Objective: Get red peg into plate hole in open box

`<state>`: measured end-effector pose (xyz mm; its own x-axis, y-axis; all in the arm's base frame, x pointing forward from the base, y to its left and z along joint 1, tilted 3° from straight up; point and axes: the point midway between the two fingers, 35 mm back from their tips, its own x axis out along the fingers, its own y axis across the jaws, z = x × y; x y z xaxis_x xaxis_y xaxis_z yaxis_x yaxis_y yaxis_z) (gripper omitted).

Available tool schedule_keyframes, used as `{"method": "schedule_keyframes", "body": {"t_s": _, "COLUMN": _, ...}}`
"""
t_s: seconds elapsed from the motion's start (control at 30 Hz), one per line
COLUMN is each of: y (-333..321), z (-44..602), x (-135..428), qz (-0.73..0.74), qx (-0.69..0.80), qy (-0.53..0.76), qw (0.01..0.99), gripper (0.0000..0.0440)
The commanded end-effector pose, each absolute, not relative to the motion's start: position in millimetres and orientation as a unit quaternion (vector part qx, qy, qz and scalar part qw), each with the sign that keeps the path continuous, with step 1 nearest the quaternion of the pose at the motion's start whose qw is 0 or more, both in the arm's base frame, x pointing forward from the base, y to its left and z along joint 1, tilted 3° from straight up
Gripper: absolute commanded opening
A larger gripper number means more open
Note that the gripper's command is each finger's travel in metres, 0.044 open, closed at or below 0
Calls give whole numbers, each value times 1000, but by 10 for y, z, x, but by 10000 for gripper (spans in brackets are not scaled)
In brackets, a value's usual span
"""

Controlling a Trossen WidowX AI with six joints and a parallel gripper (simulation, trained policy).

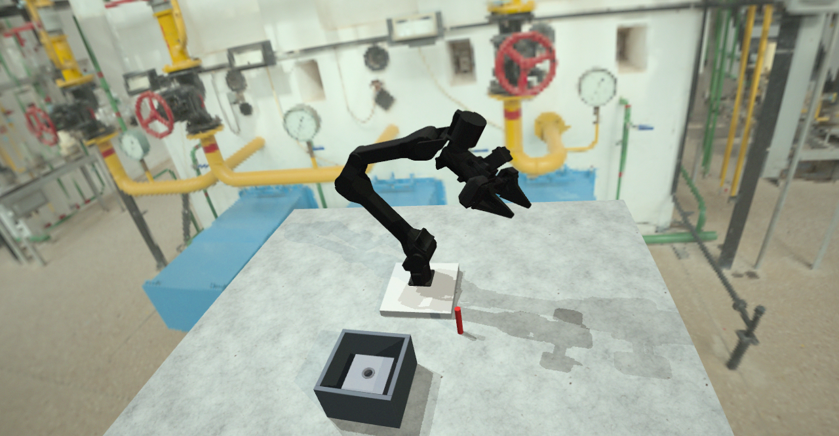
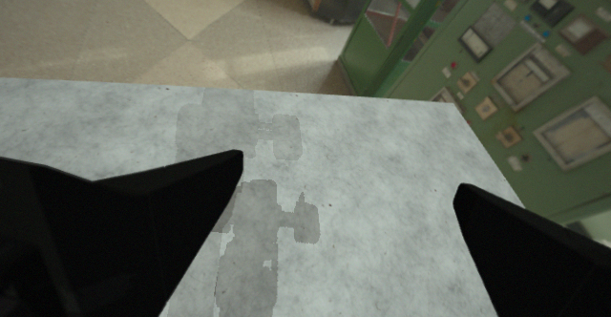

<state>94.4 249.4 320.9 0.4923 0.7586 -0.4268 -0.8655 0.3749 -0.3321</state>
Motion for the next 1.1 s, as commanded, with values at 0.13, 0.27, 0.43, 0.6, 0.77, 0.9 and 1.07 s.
{"method": "schedule_keyframes", "body": {"t_s": 0.13, "y": 2418, "z": 2934, "x": 1168, "qz": 453, "qx": -204, "qy": 204, "qw": 844, "gripper": 440}}
{"method": "schedule_keyframes", "body": {"t_s": 0.27, "y": 2345, "z": 2807, "x": 1278, "qz": 423, "qx": -165, "qy": 256, "qw": 853, "gripper": 440}}
{"method": "schedule_keyframes", "body": {"t_s": 0.43, "y": 2242, "z": 2648, "x": 1396, "qz": 380, "qx": -116, "qy": 317, "qw": 861, "gripper": 440}}
{"method": "schedule_keyframes", "body": {"t_s": 0.6, "y": 2129, "z": 2490, "x": 1492, "qz": 332, "qx": -67, "qy": 374, "qw": 863, "gripper": 440}}
{"method": "schedule_keyframes", "body": {"t_s": 0.77, "y": 2008, "z": 2334, "x": 1568, "qz": 279, "qx": -18, "qy": 425, "qw": 861, "gripper": 440}}
{"method": "schedule_keyframes", "body": {"t_s": 0.9, "y": 1908, "z": 2212, "x": 1615, "qz": 233, "qx": 21, "qy": 463, "qw": 855, "gripper": 440}}
{"method": "schedule_keyframes", "body": {"t_s": 1.07, "y": 1782, "z": 2061, "x": 1658, "qz": 172, "qx": 69, "qy": 504, "qw": 844, "gripper": 440}}
